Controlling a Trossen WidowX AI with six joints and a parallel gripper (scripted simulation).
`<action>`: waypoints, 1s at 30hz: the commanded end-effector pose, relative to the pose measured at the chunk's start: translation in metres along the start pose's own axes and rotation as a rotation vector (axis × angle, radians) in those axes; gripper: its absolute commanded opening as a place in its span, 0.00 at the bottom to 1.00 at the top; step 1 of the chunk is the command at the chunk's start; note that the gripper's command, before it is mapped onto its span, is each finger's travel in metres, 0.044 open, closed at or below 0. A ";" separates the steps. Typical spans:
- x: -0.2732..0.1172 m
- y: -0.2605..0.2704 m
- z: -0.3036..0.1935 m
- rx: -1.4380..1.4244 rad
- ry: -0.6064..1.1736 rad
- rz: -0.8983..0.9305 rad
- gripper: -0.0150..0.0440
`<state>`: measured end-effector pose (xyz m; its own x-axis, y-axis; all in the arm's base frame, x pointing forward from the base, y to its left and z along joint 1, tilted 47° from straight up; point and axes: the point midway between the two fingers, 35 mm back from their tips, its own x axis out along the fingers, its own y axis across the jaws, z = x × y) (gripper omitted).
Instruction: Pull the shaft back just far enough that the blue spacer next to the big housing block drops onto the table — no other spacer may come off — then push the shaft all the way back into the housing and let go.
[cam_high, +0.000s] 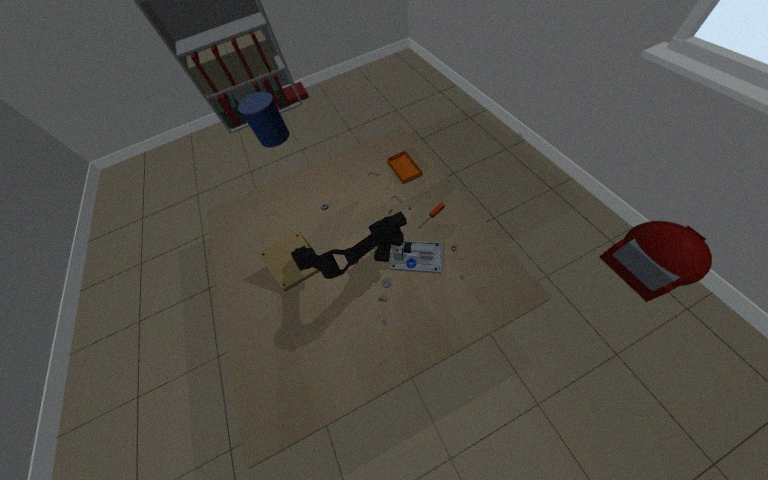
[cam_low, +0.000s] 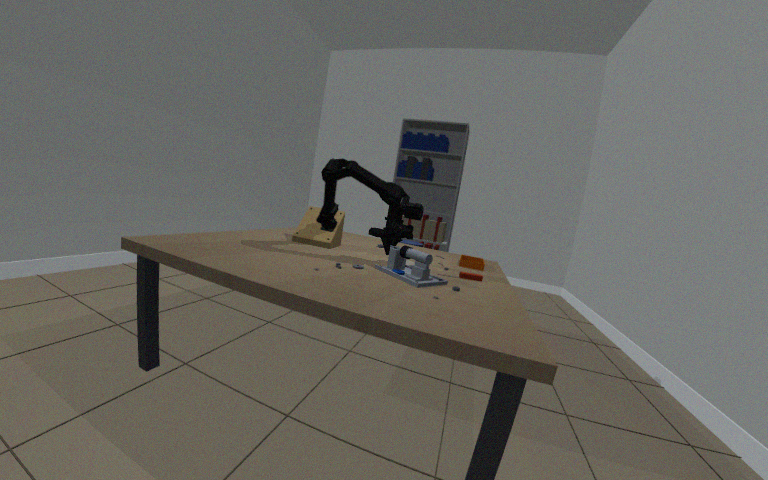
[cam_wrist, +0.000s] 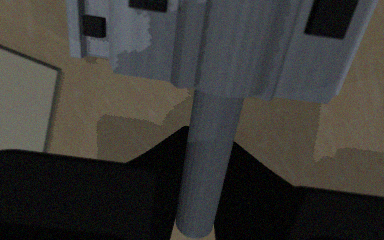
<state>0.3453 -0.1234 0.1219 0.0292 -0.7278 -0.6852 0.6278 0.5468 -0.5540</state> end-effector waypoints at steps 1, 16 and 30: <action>-0.001 0.000 0.004 0.004 -0.008 0.000 0.25; -0.001 0.000 0.010 0.004 -0.009 0.000 0.25; -0.001 -0.001 0.015 0.004 -0.009 0.000 0.25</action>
<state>0.3536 -0.1277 0.1272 0.0293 -0.7268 -0.6862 0.6276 0.5477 -0.5533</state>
